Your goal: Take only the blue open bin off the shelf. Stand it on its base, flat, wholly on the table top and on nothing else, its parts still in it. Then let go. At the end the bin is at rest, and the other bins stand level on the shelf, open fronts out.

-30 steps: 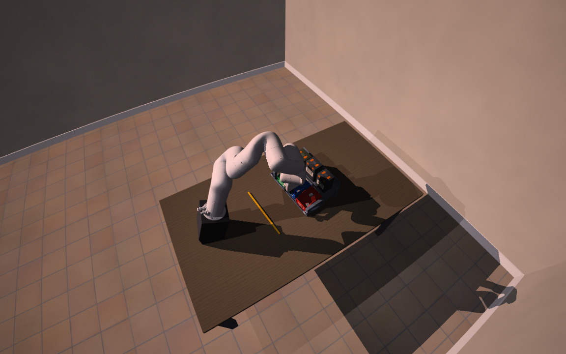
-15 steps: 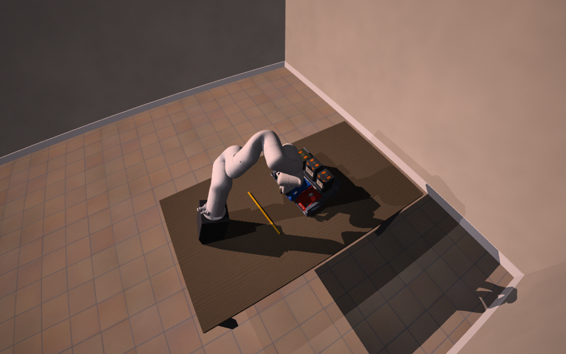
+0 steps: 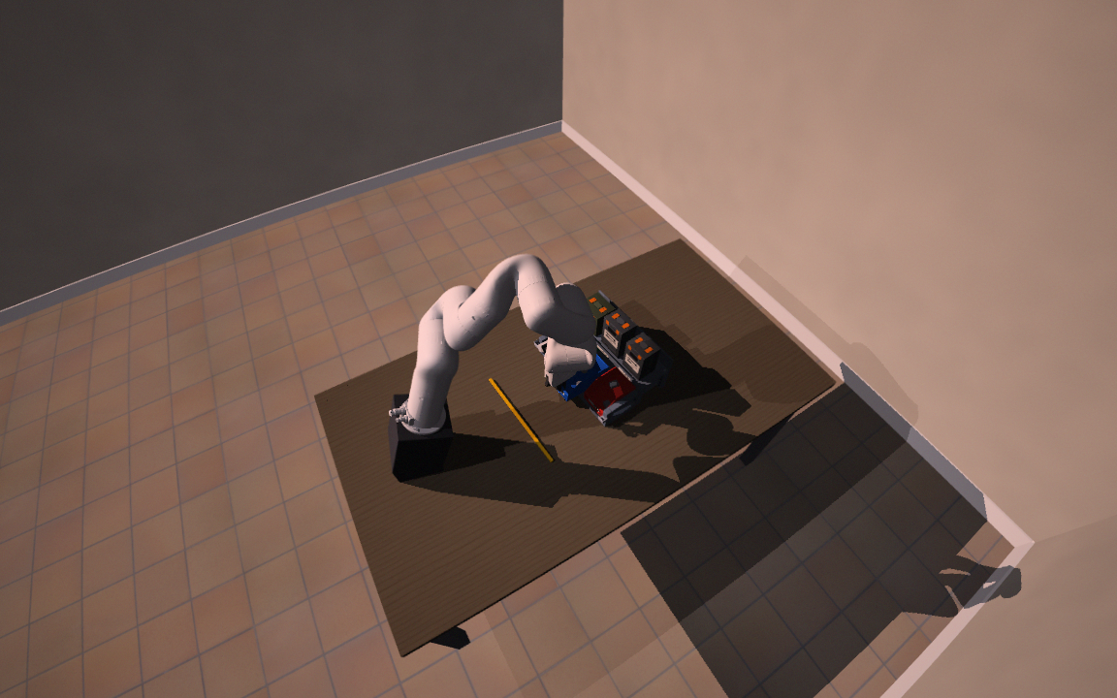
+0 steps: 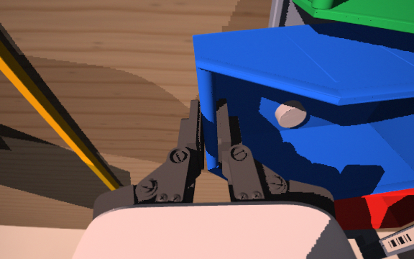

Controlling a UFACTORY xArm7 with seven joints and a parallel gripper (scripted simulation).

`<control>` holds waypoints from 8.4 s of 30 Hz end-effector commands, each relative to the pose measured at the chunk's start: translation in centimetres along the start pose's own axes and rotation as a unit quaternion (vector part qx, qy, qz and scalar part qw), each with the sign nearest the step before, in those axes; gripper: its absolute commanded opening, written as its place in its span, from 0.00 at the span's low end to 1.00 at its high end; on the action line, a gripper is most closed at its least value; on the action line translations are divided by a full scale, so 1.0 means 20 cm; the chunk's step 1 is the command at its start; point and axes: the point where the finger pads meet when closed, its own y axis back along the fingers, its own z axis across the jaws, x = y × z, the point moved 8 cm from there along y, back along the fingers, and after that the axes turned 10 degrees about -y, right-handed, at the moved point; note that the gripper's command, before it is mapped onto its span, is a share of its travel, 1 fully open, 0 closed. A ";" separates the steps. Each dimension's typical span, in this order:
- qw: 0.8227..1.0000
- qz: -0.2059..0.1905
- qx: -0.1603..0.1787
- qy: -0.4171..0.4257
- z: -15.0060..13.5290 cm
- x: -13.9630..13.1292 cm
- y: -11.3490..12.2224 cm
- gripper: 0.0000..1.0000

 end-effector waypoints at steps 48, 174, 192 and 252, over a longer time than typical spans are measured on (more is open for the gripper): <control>1.000 0.000 -0.002 0.000 -0.51 -0.09 0.00 0.00; 1.000 0.000 -0.002 0.000 -0.49 -0.09 -0.05 1.00; 1.000 0.000 -0.002 0.000 -0.49 -0.09 0.24 1.00; 1.000 0.000 -0.002 0.000 -0.49 -0.09 0.26 1.00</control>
